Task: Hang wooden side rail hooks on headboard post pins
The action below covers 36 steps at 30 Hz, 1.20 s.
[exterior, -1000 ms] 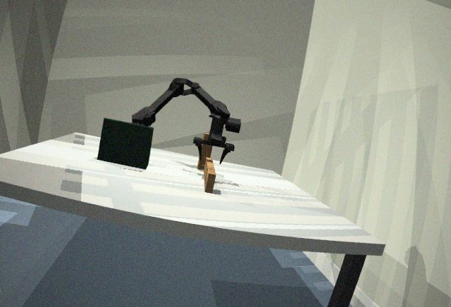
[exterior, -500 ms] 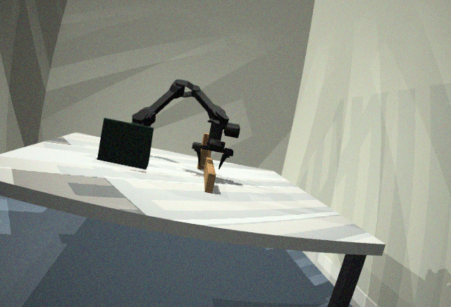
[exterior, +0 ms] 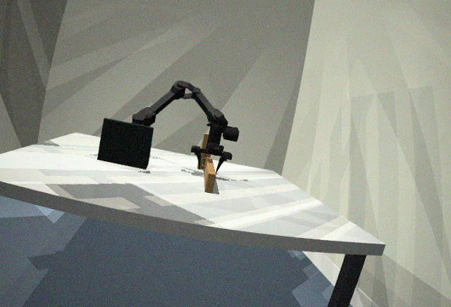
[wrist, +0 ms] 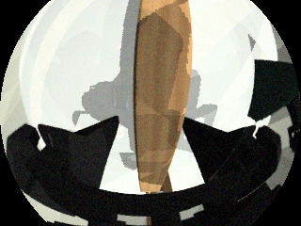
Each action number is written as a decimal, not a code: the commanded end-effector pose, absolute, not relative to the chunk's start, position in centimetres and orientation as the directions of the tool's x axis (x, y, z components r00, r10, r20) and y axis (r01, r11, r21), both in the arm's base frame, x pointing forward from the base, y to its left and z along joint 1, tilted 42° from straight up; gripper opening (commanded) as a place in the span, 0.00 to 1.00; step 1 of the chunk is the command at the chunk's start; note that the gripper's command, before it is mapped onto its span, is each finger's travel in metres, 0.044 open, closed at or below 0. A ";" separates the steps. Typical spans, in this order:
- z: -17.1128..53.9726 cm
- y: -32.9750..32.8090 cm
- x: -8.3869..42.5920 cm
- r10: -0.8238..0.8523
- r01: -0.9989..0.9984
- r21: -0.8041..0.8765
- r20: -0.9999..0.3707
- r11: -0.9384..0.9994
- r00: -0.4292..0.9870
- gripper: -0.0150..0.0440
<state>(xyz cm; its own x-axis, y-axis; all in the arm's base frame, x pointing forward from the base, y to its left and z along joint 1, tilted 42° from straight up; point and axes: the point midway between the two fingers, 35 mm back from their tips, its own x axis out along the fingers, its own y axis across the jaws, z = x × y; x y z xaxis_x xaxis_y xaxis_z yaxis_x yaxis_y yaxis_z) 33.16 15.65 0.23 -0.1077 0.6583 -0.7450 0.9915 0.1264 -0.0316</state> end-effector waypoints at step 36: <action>0.1 15.7 33.2 0.661 0.978 0.036 -0.742 0.203 -0.110 0.25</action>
